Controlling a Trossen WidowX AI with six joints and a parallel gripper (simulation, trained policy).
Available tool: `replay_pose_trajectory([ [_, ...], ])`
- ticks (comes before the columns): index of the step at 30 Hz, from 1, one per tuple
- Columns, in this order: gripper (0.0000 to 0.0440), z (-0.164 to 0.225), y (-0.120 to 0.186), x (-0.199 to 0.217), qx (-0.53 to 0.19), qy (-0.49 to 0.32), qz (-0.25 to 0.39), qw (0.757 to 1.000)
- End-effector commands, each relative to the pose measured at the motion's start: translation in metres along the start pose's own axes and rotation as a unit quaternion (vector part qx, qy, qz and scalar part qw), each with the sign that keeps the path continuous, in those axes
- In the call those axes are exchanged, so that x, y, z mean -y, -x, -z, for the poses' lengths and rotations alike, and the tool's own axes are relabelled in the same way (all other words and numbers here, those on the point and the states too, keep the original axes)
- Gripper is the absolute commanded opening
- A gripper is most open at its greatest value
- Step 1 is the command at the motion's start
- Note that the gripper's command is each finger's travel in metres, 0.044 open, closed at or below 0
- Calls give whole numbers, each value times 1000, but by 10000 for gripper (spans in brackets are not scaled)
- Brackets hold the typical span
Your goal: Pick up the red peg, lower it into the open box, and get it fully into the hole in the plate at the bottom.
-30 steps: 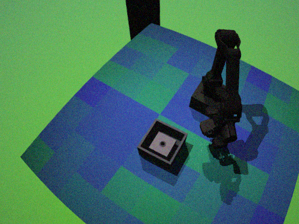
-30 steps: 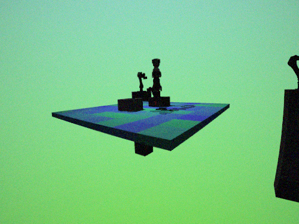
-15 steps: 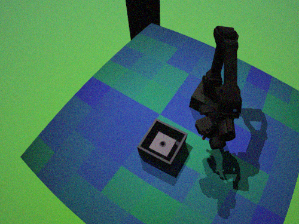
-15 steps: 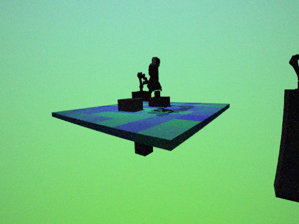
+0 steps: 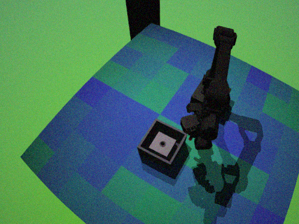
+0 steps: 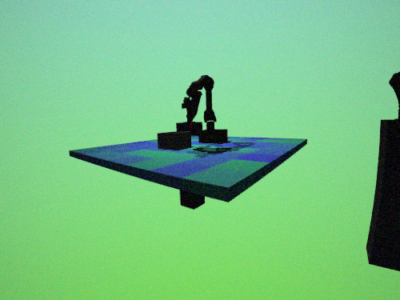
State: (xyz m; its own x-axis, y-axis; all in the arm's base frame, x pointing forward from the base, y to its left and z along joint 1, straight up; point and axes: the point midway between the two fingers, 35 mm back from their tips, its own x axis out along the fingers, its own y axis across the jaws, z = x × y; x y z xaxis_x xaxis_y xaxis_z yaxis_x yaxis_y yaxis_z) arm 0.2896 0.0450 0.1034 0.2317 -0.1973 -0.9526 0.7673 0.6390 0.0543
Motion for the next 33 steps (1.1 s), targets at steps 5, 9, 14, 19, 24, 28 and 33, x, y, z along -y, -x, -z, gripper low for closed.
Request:
replay_pose_trajectory([
  [5, 0, -32, -6, 4, 3, -25, 1, 1000],
  [9, 0, -48, -12, 8, 4, -40, 3, 999],
  [14, 0, -66, -21, 12, 4, -57, 5, 998],
  [19, 1, -82, -33, 16, 2, -73, 6, 997],
  [24, 4, -93, -45, 19, -5, -85, 8, 996],
  [28, 4, -98, -56, 20, -14, -91, 10, 996],
  [33, 11, -99, -75, 21, -27, -93, 16, 995],
])
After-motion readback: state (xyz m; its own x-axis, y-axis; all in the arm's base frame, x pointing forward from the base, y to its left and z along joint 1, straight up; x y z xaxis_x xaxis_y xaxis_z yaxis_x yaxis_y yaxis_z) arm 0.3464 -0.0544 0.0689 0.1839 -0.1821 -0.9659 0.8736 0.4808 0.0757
